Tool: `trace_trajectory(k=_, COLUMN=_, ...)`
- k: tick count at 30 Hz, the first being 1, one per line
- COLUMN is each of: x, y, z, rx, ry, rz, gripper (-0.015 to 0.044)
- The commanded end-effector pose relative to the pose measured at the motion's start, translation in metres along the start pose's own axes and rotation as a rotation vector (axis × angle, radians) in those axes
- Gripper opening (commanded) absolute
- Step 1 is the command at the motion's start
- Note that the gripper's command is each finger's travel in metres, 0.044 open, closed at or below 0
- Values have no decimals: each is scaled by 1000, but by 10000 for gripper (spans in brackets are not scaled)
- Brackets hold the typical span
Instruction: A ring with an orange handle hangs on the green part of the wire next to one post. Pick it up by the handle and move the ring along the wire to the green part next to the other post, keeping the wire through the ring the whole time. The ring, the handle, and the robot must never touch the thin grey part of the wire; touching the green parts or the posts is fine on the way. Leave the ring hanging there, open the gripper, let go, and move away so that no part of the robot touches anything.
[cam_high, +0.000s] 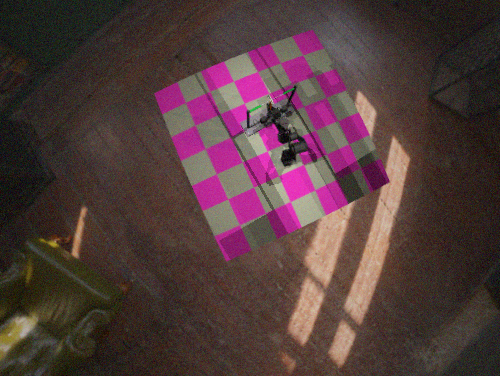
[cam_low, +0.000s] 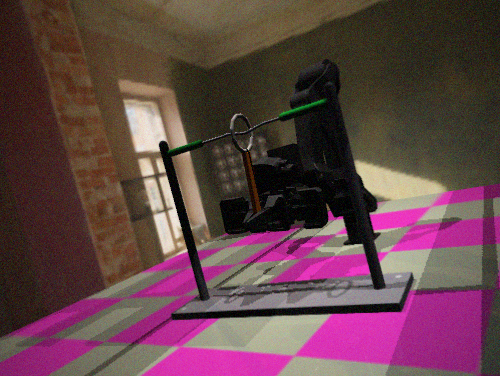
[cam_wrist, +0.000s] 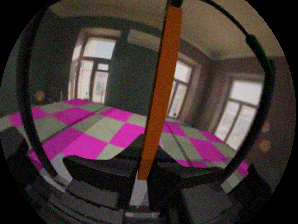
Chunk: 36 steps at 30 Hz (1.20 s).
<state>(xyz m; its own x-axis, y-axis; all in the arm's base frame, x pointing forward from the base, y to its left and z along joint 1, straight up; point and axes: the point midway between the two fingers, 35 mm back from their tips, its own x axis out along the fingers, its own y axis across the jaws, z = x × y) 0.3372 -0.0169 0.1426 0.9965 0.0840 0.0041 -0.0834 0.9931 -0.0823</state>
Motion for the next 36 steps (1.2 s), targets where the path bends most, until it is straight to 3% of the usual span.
trace_trajectory(k=1, x=0, y=9, z=0, rx=45, ry=-2, rz=15, gripper=-150)
trace_trajectory(k=18, x=-3, y=48, z=6, rx=205, ry=0, rz=81, gripper=-150)
trace_trajectory(k=36, x=-4, y=60, z=10, rx=164, ry=2, rz=55, gripper=-150)
